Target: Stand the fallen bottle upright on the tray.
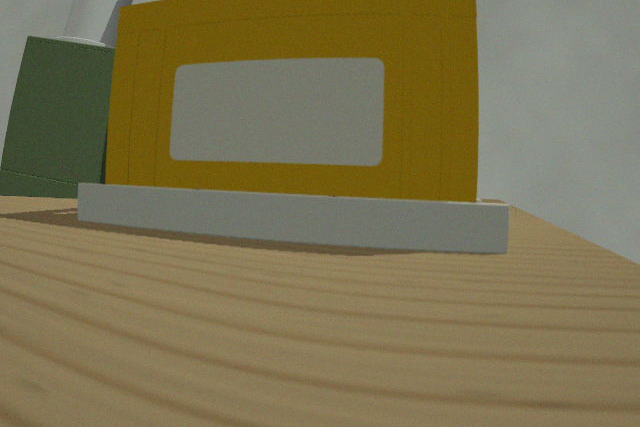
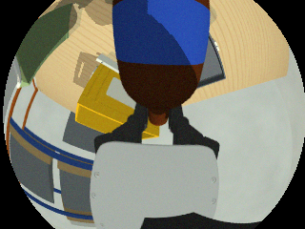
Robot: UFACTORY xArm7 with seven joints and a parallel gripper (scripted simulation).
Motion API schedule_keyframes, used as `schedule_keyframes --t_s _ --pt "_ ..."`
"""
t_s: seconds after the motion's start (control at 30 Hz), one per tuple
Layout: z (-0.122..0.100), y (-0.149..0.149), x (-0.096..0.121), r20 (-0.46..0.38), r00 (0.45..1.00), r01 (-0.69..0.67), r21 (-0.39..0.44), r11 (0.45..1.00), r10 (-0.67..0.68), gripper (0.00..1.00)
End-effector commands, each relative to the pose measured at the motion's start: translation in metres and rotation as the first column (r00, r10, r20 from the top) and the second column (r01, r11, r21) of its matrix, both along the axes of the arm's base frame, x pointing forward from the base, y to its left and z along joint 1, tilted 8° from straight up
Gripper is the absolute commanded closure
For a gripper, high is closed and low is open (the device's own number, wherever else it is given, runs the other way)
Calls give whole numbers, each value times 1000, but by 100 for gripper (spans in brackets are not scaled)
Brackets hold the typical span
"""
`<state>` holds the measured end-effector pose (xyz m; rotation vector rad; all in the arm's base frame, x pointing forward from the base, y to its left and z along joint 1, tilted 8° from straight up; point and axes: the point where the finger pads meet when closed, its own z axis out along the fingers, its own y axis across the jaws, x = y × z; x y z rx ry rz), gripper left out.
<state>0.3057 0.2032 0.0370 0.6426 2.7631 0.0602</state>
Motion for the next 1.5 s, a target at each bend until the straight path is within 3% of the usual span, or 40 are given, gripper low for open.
schedule_keyframes --t_s 0.0,0.37,1.47 --pt "1 1 1 38 999 5 -12 1000 -4 100" --pt "2 0 3 99 995 11 -27 1000 -9 100" --pt "1 -1 2 121 993 16 -41 999 -11 100"
